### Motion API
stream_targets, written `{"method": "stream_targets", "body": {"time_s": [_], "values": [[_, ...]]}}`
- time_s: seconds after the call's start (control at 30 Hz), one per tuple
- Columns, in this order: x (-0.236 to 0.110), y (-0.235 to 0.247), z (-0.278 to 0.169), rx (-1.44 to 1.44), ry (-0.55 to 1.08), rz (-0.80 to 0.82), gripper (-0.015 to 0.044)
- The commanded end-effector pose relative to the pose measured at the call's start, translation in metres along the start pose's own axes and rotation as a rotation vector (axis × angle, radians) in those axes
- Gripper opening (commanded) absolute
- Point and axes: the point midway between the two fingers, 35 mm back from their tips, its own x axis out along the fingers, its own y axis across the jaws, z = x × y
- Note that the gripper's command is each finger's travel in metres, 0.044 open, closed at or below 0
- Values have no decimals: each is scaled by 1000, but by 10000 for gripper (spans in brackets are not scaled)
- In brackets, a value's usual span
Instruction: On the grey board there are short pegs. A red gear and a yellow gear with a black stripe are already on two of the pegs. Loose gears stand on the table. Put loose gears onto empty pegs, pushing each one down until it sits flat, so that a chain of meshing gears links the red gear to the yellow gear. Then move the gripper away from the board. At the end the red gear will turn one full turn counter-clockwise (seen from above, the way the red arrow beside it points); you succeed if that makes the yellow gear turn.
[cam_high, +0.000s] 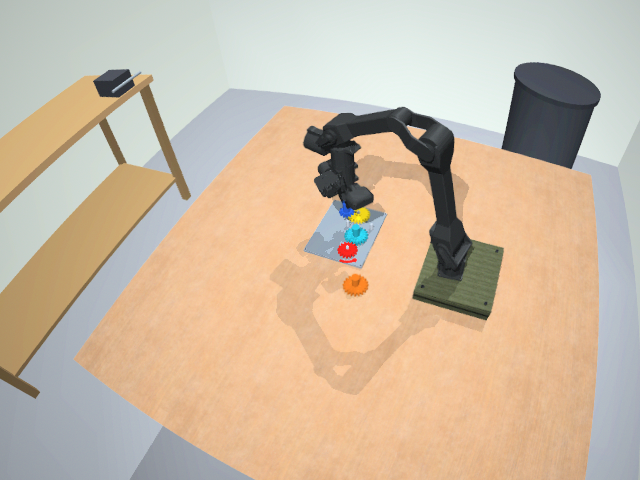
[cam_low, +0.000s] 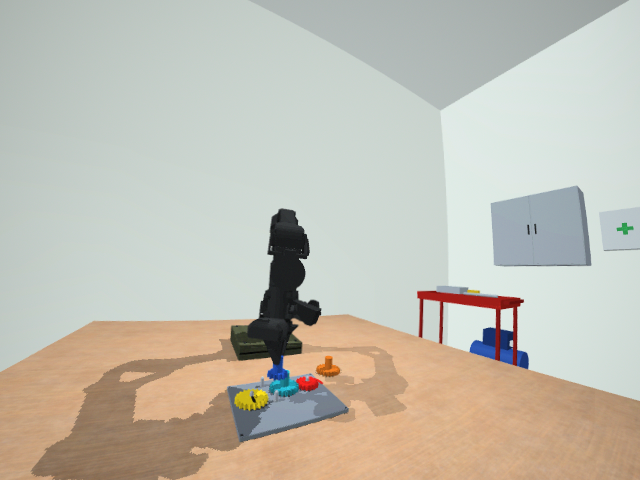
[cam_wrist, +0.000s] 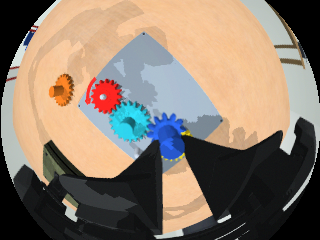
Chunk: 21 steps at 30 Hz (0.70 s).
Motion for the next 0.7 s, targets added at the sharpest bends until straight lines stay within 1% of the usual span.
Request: {"method": "stream_targets", "body": {"time_s": [0.0, 0.67], "values": [[1, 1, -1, -36, -1, 4, 0], [-1, 1, -1, -602, -2, 4, 0]]}}
